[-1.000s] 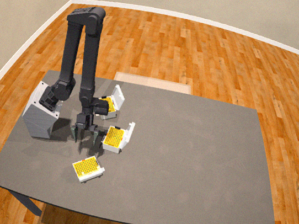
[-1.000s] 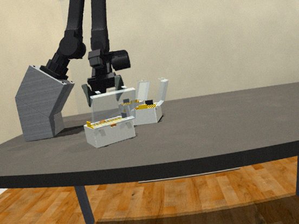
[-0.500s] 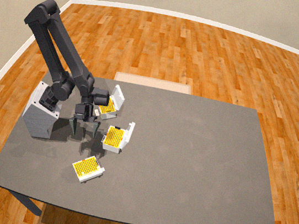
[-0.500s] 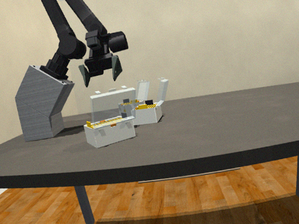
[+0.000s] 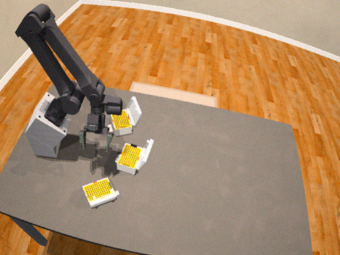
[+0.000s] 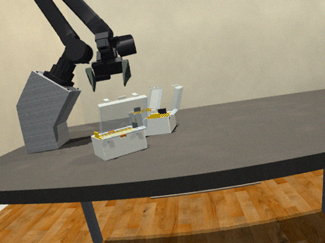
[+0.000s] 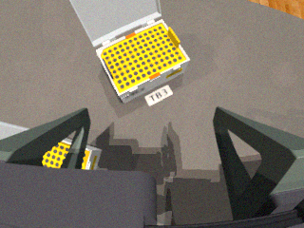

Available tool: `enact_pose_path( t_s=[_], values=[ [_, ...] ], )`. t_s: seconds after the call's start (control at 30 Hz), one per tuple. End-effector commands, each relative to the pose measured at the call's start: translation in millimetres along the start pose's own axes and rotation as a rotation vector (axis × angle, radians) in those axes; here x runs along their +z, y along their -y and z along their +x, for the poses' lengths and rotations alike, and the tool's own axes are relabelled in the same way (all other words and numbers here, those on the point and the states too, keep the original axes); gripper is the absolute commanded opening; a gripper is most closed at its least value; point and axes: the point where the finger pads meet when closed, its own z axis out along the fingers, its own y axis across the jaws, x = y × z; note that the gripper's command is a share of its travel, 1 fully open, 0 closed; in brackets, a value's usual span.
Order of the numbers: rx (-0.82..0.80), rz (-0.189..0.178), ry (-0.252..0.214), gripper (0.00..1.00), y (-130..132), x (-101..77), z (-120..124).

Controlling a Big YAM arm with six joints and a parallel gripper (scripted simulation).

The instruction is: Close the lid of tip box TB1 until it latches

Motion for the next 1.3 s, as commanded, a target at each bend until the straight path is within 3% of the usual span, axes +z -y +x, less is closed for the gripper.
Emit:
enact_pose_path(
  t_s=[0.0, 0.07, 0.1, 0.23, 0.37, 0.4, 0.5, 0.57, 0.63, 0.97, 1.0, 1.03, 1.27],
  values=[
    [-0.081, -0.104, -0.015, 1.00, -17.4, -13.4, 10.5],
    [-0.081, -0.104, -0.015, 1.00, -17.4, -13.4, 10.5],
    [-0.081, -0.112, -0.016, 1.00, -34.7, -21.6, 8.3],
    [-0.066, -0.109, -0.018, 1.00, -45.4, -32.7, 21.2],
    [-0.066, -0.109, -0.018, 1.00, -45.8, -33.2, 21.7],
    [-0.083, -0.086, -0.010, 1.00, -28.9, -26.7, 23.4],
    [-0.072, -0.087, -0.008, 1.00, -29.5, -26.5, 21.4],
    [-0.131, -0.148, -0.041, 1.00, -48.3, -40.7, 27.0],
    [-0.131, -0.148, -0.041, 1.00, -48.3, -40.7, 27.0],
    [-0.393, -0.307, -0.164, 1.00, -72.9, -78.7, 58.1],
    [-0.425, -0.319, -0.175, 1.00, -71.4, -79.3, 60.3],
    [-0.484, -0.313, -0.183, 1.00, -53.9, -70.0, 65.3],
    [-0.598, -0.383, -0.227, 1.00, -56.0, -67.4, 61.3]
  ],
)
